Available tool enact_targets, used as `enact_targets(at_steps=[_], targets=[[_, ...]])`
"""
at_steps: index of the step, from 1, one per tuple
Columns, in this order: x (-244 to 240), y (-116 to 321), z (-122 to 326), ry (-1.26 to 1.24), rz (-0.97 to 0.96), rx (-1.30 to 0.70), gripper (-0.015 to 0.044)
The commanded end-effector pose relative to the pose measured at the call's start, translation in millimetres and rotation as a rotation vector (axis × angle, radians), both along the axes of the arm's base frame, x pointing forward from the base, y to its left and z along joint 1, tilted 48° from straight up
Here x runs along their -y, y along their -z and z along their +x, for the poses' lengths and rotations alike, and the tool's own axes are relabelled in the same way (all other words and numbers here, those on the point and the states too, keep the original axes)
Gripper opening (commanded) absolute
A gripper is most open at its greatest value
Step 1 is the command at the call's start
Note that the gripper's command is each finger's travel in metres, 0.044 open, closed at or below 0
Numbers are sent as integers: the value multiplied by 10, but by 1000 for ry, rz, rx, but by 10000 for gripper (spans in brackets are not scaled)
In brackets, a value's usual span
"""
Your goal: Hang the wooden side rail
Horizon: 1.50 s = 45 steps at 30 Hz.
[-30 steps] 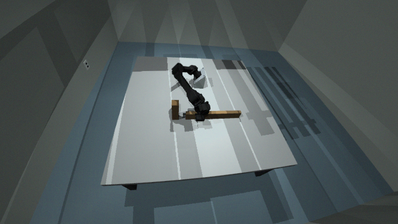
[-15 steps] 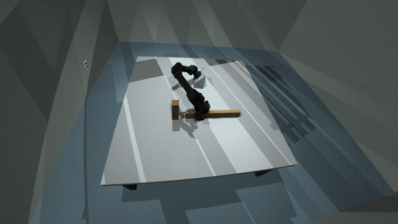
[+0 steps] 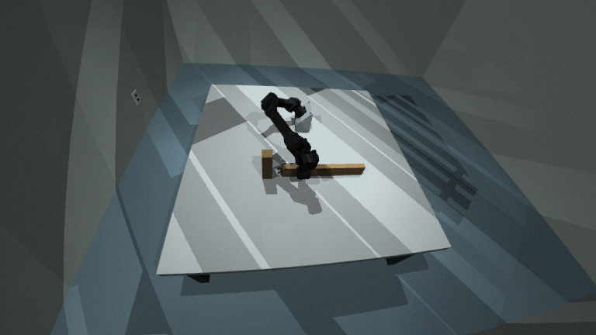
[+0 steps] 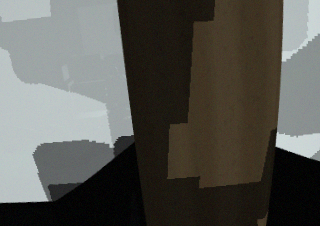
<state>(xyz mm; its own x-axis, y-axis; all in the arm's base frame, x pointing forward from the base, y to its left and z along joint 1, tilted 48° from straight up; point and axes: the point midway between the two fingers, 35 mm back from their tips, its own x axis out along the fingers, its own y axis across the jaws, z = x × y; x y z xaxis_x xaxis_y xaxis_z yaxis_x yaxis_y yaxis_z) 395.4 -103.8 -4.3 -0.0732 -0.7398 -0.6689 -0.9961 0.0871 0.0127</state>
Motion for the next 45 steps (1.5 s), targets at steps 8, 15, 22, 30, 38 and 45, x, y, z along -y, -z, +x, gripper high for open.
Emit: enact_targets(at_steps=[8, 15, 22, 30, 38, 45], targets=[[-1, 1, 2, -5, 0, -11, 0], [-9, -6, 3, -12, 0, -26, 0], [-18, -14, 4, -12, 0, -26, 0], [-28, -23, 5, -12, 0, -26, 0], [-37, -31, 6, -12, 0, -26, 0], [-46, -39, 7, -12, 0, -26, 0]])
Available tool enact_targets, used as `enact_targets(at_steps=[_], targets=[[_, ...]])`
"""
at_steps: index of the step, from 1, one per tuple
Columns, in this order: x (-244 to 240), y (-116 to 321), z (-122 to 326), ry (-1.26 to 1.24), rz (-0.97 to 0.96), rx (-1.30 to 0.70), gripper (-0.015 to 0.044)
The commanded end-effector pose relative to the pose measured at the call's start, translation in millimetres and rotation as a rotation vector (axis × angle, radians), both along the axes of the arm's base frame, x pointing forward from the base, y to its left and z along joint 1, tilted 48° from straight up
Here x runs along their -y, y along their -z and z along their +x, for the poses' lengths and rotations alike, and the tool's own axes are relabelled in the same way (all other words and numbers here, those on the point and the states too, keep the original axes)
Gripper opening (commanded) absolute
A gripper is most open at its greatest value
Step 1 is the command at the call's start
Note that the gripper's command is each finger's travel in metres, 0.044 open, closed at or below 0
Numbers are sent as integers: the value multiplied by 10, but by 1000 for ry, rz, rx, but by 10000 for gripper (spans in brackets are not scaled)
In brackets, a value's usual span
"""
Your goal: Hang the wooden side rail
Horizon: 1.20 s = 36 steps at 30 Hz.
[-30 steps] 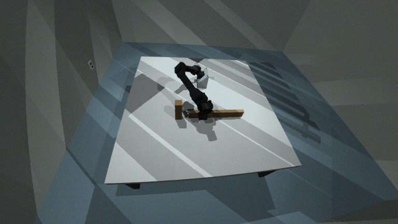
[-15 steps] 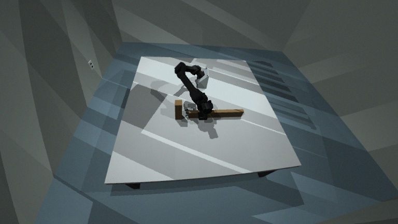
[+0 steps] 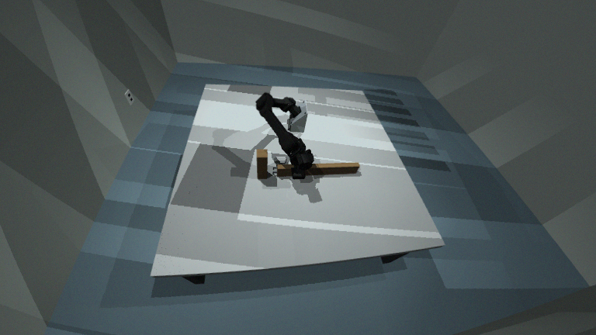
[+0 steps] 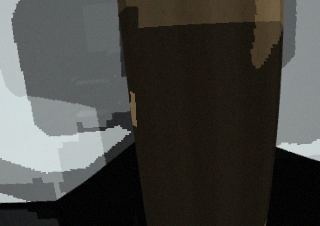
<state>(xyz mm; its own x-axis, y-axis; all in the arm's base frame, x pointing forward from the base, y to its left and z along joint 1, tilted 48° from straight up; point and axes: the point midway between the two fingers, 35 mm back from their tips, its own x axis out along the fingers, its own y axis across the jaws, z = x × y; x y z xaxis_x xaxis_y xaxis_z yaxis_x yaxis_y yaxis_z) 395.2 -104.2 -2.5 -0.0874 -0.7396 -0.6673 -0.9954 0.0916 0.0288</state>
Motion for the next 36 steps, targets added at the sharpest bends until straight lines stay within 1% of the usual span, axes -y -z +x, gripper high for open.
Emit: enact_targets(at_steps=[1, 36], targets=[[-52, -21, 9, -16, 0, -10, 0], [-95, -60, 14, -16, 1, -10, 0]])
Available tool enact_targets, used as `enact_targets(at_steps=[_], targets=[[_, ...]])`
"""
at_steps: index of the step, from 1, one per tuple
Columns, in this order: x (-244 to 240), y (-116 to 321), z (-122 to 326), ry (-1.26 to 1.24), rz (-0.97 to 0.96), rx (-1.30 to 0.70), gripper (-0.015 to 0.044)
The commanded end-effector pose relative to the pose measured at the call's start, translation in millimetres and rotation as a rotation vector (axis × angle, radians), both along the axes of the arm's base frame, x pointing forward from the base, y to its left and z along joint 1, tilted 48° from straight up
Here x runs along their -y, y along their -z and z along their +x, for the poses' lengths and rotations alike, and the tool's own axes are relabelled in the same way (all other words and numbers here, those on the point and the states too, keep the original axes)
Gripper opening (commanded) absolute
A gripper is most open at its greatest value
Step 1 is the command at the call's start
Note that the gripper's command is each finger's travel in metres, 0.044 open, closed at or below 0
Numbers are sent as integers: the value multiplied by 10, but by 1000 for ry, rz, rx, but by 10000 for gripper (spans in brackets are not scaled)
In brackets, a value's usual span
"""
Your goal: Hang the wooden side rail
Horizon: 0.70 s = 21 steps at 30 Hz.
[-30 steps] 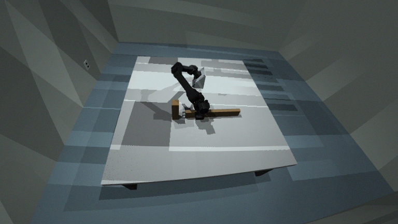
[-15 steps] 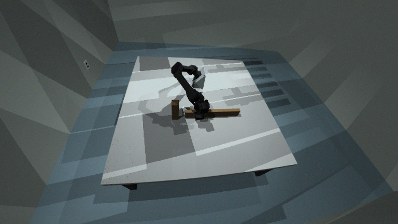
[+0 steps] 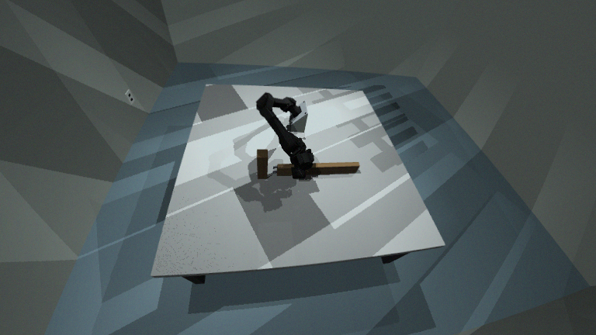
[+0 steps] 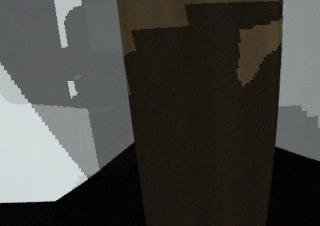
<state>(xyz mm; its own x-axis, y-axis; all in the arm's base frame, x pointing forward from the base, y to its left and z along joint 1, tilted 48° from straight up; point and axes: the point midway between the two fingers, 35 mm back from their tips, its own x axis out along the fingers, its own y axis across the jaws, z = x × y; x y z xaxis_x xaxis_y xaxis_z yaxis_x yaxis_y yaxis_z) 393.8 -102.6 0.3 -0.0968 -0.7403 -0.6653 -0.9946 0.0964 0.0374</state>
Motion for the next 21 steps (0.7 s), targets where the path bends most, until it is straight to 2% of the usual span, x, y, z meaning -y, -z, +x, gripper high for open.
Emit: enact_targets(at_steps=[1, 21], targets=[[-80, -34, 28, -21, 2, -1, 0], [-105, -56, 30, -21, 2, -1, 0]])
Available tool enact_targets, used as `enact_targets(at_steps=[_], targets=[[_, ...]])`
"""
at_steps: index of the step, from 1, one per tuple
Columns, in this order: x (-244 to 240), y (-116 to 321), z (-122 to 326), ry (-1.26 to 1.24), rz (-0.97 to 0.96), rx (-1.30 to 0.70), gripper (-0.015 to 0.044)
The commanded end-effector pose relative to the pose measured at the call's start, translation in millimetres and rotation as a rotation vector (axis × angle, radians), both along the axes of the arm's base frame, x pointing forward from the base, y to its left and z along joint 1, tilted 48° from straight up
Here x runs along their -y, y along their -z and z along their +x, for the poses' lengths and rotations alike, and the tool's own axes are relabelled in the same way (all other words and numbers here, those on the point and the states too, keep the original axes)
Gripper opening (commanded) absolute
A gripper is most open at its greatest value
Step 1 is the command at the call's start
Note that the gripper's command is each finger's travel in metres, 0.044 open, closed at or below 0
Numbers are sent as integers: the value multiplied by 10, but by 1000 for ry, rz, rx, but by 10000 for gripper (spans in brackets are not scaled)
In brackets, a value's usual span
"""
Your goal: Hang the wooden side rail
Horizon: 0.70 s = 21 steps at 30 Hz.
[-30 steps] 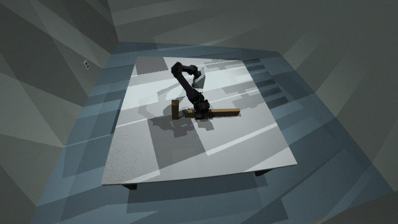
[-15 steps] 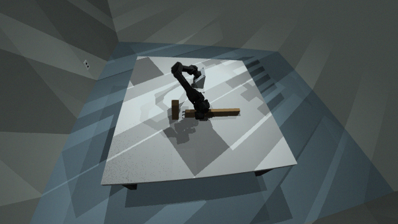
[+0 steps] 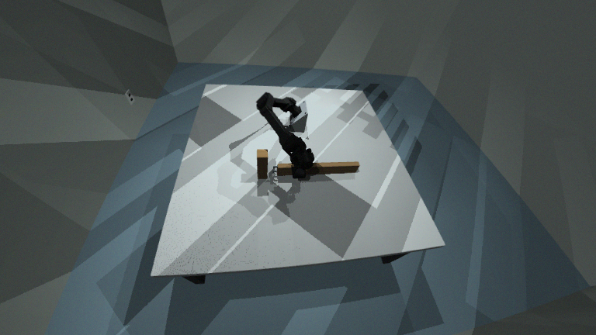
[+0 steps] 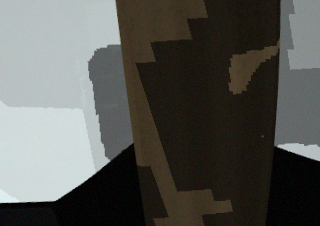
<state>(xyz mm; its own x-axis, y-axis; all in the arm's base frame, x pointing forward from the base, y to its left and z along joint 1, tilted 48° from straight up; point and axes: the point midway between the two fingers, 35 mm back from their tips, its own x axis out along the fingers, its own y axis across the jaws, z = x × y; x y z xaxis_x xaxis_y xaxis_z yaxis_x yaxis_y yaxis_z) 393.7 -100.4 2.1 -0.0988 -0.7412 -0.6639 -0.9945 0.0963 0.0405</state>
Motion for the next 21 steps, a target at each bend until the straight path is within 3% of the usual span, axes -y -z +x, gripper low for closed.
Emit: enact_targets(at_steps=[1, 21], targets=[[-84, -38, 31, -21, 4, 2, 0], [-109, -60, 34, -21, 4, 2, 0]])
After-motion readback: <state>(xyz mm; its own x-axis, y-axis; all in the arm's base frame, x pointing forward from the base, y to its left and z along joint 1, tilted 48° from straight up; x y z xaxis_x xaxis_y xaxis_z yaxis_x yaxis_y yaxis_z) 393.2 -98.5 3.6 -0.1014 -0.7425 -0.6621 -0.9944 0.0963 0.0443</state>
